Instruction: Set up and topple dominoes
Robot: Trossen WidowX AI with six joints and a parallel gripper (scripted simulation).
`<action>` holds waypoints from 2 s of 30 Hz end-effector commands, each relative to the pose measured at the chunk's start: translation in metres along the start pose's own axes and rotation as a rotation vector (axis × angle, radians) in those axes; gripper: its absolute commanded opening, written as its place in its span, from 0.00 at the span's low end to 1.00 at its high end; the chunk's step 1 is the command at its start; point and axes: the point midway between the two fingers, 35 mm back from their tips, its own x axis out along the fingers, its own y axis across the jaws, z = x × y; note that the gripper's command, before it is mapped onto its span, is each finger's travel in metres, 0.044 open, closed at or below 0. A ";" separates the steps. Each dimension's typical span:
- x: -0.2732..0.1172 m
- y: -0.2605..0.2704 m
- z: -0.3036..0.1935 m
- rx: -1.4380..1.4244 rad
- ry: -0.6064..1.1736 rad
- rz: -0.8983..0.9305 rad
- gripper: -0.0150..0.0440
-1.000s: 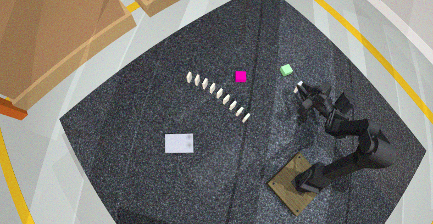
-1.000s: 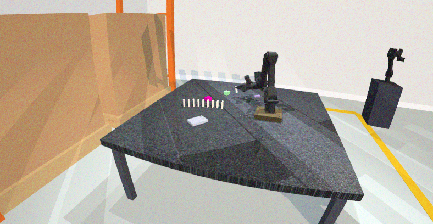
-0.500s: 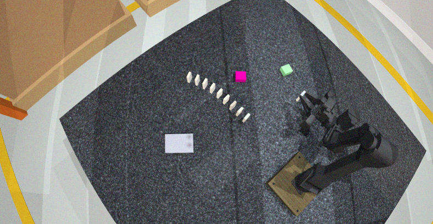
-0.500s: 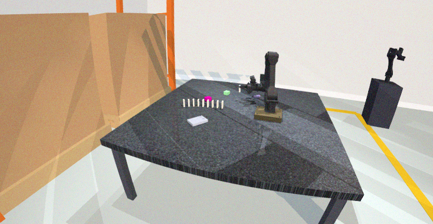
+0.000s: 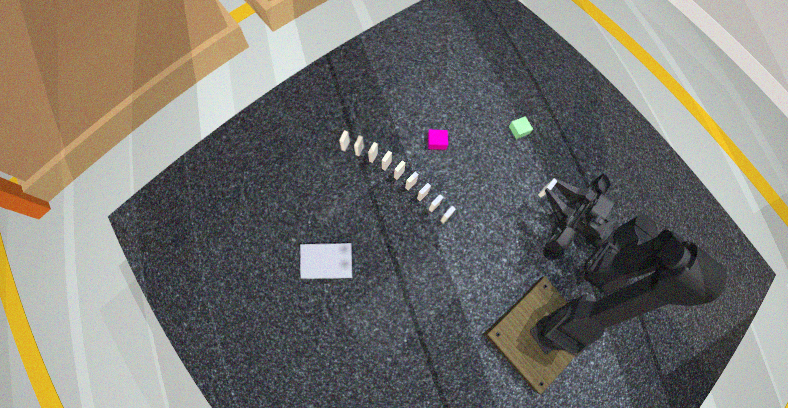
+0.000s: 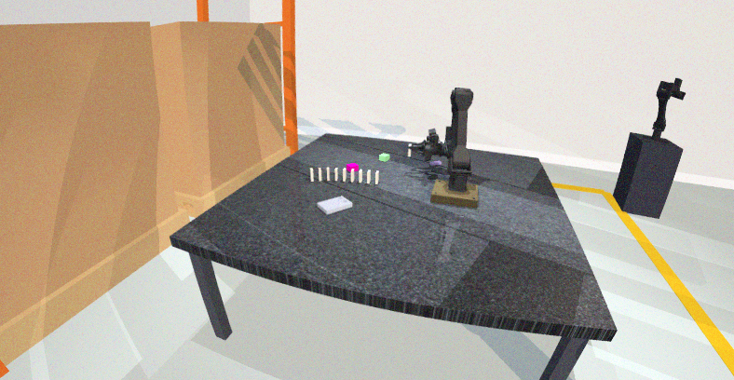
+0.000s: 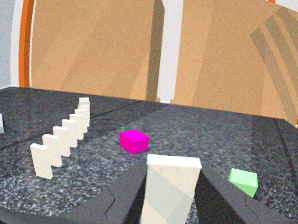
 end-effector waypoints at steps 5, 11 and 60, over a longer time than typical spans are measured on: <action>0.000 0.001 0.000 0.001 -0.002 0.005 0.44; 0.000 0.001 -0.003 0.000 0.001 0.005 0.44; 0.003 0.002 -0.070 -0.012 0.046 0.024 1.00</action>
